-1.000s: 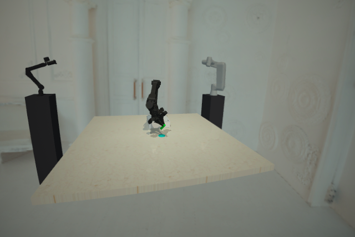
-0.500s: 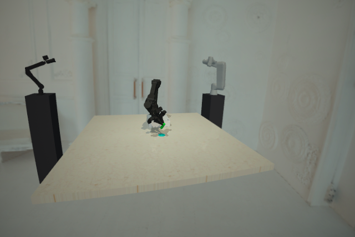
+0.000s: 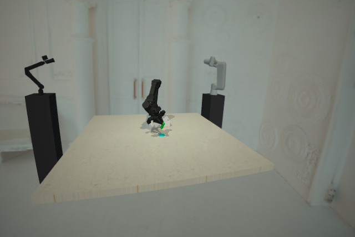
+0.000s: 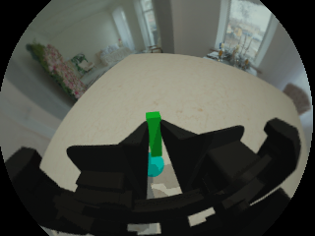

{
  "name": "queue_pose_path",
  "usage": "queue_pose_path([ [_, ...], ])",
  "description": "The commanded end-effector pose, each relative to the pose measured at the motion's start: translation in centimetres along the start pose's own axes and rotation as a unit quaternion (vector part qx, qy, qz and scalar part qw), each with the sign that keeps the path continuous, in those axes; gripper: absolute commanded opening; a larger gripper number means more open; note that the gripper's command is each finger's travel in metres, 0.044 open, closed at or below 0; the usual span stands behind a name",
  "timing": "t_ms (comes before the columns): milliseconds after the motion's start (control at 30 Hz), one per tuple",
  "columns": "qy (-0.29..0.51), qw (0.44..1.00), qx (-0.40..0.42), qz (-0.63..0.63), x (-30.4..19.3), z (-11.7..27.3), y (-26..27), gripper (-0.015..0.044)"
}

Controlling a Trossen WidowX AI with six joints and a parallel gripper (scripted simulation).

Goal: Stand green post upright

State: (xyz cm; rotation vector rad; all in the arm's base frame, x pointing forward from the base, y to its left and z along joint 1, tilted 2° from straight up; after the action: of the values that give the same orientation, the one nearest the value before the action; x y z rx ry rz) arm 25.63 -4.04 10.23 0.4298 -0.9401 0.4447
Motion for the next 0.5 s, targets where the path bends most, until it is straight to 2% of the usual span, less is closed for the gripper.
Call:
queue_pose_path([
  [0, -0.015, 1.0, 0.0, 0.001, 0.02, 0.25, 0.03, 0.0022],
  [467, -0.06, 0.998, 0.003, 0.011, -0.44, 0.91, 0.13, 0.0022],
])
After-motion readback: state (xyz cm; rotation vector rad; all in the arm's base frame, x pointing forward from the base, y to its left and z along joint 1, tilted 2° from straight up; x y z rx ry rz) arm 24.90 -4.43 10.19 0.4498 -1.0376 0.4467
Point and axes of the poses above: the point midway between the two fingers, 35 mm back from their tips, its own z axis back along the fingers, its own y axis across the jaws, x = y × z, the point moved 4 cm from there along z, back along the fingers, and after that the axes turned 2 degrees about z, right-handed, at the moved point
